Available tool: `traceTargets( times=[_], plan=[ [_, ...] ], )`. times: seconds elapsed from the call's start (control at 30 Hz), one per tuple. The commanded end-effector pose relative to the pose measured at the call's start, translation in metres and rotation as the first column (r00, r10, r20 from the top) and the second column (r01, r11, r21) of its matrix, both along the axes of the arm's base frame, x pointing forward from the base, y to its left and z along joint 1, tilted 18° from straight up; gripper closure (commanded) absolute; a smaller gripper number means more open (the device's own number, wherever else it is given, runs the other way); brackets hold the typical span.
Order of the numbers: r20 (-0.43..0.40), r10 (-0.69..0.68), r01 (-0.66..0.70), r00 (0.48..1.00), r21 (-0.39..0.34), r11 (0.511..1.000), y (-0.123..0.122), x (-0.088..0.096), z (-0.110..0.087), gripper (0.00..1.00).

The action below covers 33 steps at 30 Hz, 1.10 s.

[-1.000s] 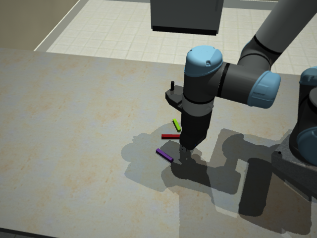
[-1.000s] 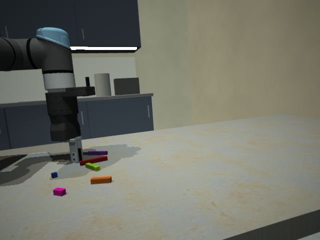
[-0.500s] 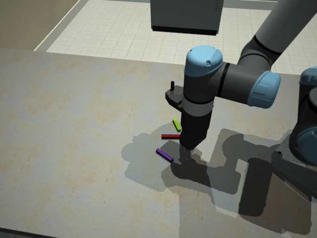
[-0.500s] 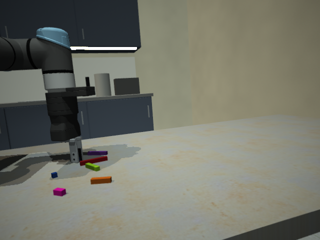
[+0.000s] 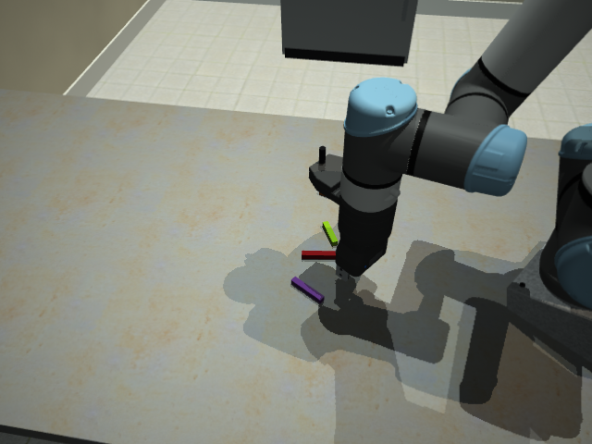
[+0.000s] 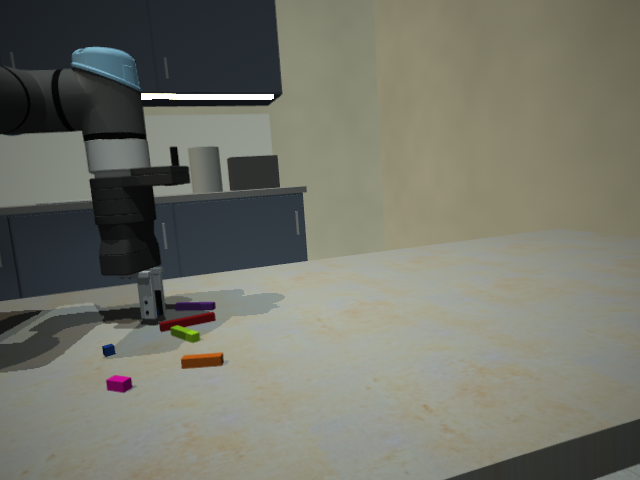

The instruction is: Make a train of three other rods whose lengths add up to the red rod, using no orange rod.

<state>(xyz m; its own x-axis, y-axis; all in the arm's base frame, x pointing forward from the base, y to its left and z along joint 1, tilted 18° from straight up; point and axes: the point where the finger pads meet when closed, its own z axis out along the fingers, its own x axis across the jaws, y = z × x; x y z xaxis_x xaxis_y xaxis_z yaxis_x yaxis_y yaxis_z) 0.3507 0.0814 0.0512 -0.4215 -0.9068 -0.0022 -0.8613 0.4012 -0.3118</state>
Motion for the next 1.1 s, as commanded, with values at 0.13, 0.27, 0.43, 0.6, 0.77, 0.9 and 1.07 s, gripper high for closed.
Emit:
traceTargets(
  times=[0.13,0.27,0.43,0.6,0.77,0.9,1.07],
  plan=[
    [0.002,0.0,0.0,1.0,0.0,1.0,0.002,-0.005,0.017,0.76],
    [0.002,0.0,0.0,1.0,0.0,1.0,0.004,-0.009,0.031,0.76],
    [0.002,0.0,0.0,1.0,0.0,1.0,0.007,-0.014,0.05,0.76],
    [0.002,0.0,0.0,1.0,0.0,1.0,0.009,-0.02,0.068,0.76],
    [0.002,0.0,0.0,1.0,0.0,1.0,0.01,-0.022,0.076,0.76],
    [0.002,0.0,0.0,1.0,0.0,1.0,0.011,-0.025,0.084,0.76],
    [0.002,0.0,0.0,1.0,0.0,1.0,0.012,-0.026,0.087,0.76]
  ],
)
